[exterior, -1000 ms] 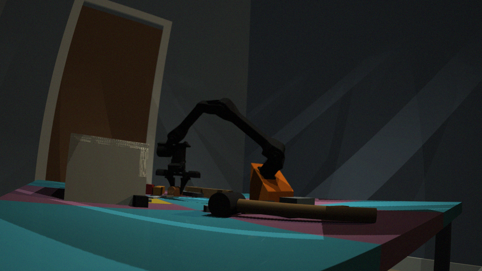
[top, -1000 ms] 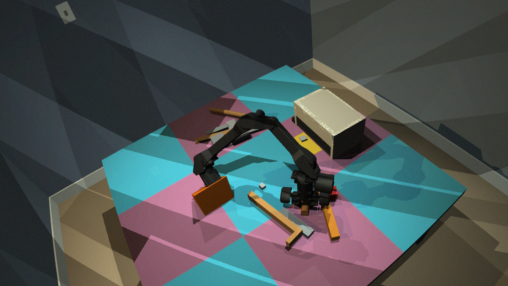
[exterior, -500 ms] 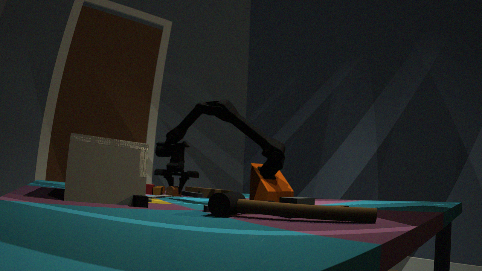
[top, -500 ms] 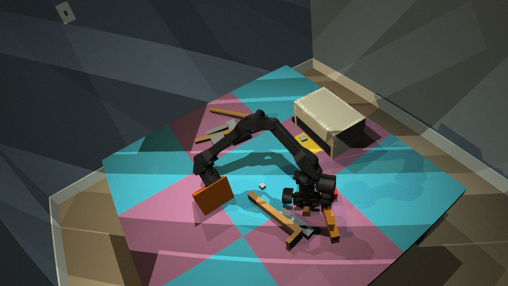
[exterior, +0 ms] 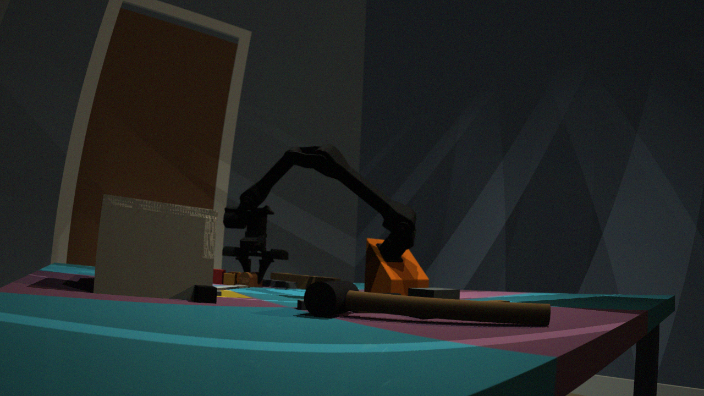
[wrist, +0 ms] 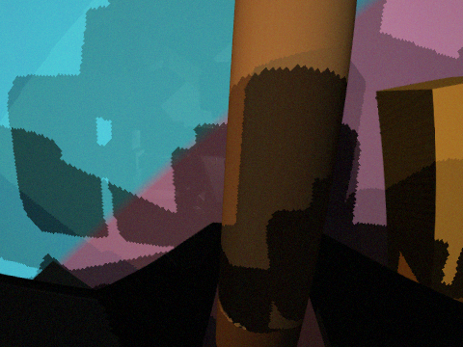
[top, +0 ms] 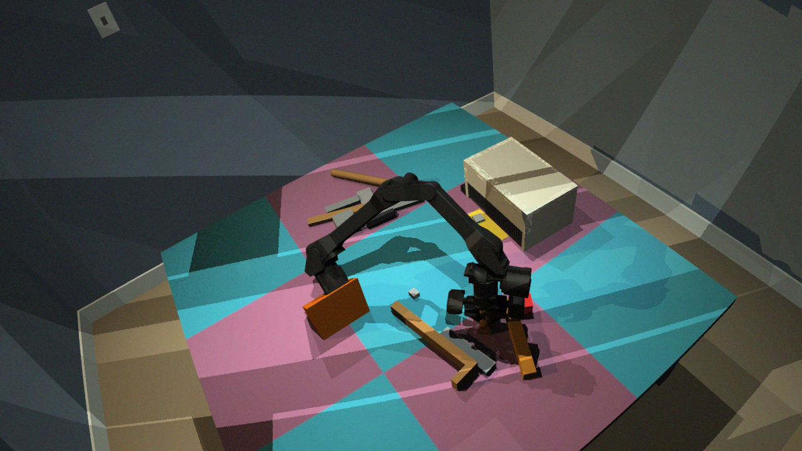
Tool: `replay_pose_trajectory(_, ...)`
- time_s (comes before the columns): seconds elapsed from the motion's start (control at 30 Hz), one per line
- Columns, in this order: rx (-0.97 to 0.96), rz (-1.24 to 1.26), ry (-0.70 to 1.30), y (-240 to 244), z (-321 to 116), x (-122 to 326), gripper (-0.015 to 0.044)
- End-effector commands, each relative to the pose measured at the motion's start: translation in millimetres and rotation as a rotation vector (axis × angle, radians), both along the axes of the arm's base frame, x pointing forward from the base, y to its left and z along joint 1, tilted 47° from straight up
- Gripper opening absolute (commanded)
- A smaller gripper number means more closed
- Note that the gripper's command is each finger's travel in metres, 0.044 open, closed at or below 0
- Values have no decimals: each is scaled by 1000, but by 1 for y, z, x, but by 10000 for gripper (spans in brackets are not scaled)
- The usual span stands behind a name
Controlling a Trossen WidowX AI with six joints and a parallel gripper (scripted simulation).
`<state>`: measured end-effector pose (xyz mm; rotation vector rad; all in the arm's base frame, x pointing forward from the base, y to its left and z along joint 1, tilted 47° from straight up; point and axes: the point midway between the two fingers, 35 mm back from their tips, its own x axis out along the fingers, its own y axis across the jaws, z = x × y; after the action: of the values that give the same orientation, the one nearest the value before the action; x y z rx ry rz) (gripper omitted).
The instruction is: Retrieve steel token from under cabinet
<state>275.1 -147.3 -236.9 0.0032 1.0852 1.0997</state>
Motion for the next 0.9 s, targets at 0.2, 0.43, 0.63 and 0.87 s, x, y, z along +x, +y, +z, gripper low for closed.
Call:
replay_pose_trajectory(0.2, -3, -4, -7, 6, 11, 15, 0)
replay_pose_trajectory(0.43, -2, -4, -7, 12, 17, 24, 0)
replay_pose_trajectory(0.63, -1, -4, -8, 17, 22, 32, 0)
replay_pose_trajectory(0.87, -1, -4, -8, 19, 24, 35, 0)
